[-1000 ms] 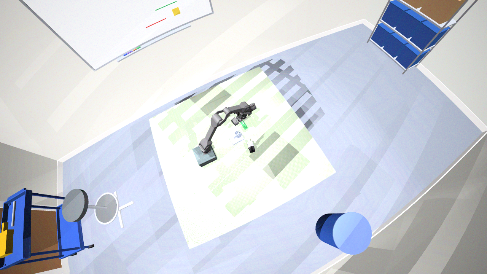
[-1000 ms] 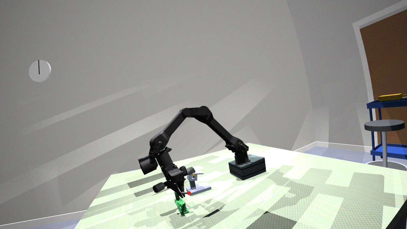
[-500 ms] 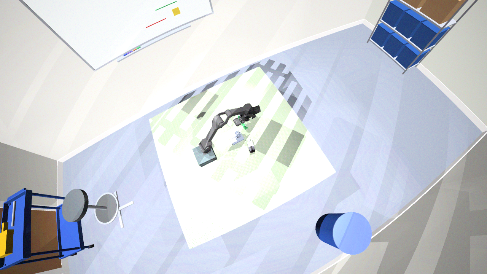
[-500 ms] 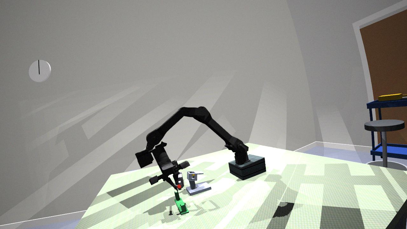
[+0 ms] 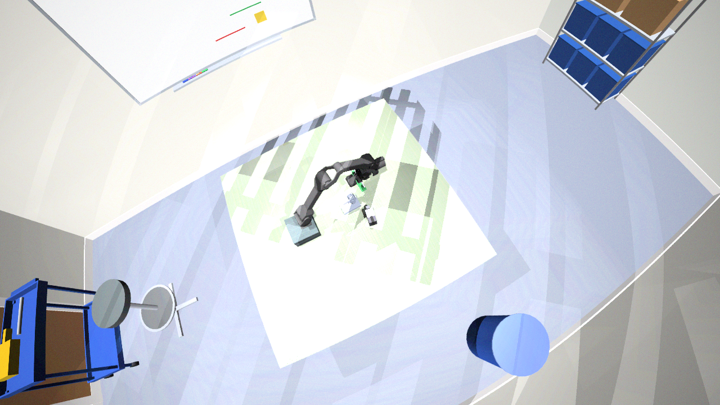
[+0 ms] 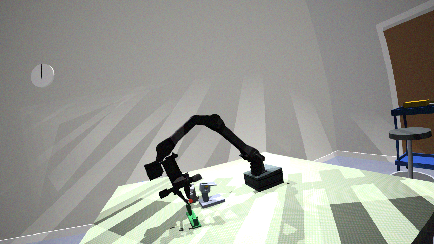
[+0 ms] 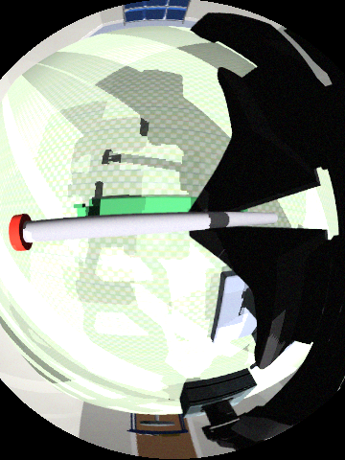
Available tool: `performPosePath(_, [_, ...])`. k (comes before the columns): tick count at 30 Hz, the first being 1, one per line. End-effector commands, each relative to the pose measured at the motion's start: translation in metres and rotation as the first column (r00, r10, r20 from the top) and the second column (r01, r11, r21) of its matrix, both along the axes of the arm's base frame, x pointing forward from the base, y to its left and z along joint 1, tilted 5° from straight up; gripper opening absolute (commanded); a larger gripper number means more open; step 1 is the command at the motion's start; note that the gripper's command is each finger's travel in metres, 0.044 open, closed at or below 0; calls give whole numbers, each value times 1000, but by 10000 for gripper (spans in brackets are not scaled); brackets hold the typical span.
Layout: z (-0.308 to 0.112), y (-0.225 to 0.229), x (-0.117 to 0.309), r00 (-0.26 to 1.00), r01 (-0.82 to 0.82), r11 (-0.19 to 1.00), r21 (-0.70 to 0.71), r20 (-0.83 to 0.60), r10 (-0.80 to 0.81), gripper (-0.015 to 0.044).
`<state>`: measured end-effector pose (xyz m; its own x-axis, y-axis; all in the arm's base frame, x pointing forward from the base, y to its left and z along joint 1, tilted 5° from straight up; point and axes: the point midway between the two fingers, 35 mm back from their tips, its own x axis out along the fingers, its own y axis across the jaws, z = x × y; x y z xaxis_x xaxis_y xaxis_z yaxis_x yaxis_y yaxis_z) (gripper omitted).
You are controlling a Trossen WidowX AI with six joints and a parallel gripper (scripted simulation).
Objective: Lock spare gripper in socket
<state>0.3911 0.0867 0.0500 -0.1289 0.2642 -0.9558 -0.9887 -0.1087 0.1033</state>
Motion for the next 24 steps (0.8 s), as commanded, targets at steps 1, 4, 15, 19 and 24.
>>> performPosePath(1, [-7, 0, -1, 1000, 5, 1000, 0, -6, -5, 0])
performPosePath(4, [-12, 0, 0, 1000, 5, 1000, 0, -3, -5, 0])
performPosePath(15, [-28, -1, 1, 1000, 7, 1000, 1, 5, -7, 0])
performPosePath(19, [-33, -1, 2, 1000, 8, 1000, 1, 8, -8, 0])
performPosePath(24, [-37, -1, 1, 1000, 8, 1000, 1, 8, -8, 0])
